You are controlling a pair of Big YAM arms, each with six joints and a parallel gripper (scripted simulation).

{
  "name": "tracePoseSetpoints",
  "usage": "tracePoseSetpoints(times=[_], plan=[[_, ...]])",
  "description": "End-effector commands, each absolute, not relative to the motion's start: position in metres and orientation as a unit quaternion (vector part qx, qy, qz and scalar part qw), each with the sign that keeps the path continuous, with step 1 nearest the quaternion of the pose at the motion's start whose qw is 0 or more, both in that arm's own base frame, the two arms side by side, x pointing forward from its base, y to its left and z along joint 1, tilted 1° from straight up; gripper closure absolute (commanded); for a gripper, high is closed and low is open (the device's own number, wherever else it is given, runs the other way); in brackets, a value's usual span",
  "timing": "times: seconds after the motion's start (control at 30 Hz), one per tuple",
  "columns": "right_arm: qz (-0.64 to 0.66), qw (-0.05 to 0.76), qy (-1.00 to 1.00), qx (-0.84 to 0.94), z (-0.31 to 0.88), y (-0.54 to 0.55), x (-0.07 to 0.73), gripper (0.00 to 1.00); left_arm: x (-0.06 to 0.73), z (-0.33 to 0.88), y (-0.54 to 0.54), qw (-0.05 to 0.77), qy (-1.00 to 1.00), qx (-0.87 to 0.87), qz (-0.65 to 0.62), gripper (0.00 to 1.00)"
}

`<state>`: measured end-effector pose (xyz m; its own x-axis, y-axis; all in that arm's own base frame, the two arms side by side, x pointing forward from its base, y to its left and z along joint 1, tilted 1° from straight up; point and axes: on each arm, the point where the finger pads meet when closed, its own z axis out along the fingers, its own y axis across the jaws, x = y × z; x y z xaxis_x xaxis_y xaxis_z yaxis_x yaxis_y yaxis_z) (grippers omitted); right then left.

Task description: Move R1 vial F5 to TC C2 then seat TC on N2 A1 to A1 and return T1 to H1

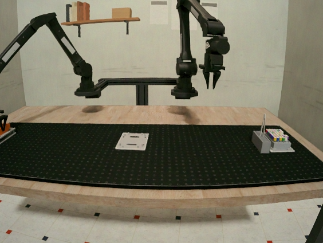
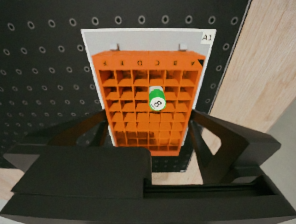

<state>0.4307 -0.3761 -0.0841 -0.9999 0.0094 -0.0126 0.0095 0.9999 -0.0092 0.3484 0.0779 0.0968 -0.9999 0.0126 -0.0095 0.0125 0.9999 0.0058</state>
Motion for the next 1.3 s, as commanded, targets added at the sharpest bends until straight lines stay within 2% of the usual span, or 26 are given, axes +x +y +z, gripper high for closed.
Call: tracePoseSetpoints(times=[0.0, 0.53, 0.7, 1.07, 1.1, 1.27], plan=[[-0.009, 0.013, 1.000, 0.002, -0.084, -0.375, 0.440, 0.00, 0.361, 0.109, 0.082, 0.022, 1.000, 0.000, 0.008, 0.76], [-0.026, 0.033, 0.999, 0.002, -0.029, -0.388, 0.454, 0.00, 0.361, 0.109, 0.082, 0.022, 1.000, 0.000, 0.008, 0.76], [-0.006, 0.009, 1.000, 0.002, -0.049, -0.373, 0.437, 0.00, 0.361, 0.109, 0.082, 0.022, 1.000, 0.000, 0.008, 0.76], [-0.027, 0.033, 0.999, 0.002, -0.005, -0.387, 0.453, 0.00, 0.361, 0.109, 0.082, 0.022, 1.000, 0.000, 0.008, 0.76], [-0.010, 0.014, 1.000, -0.012, -0.021, -0.368, 0.435, 0.00, 0.361, 0.109, 0.082, 0.022, 1.000, 0.000, 0.008, 0.76], [-0.010, 0.014, 1.000, -0.001, -0.016, -0.358, 0.431, 0.00, 0.361, 0.109, 0.082, 0.022, 1.000, 0.000, 0.008, 0.76]])
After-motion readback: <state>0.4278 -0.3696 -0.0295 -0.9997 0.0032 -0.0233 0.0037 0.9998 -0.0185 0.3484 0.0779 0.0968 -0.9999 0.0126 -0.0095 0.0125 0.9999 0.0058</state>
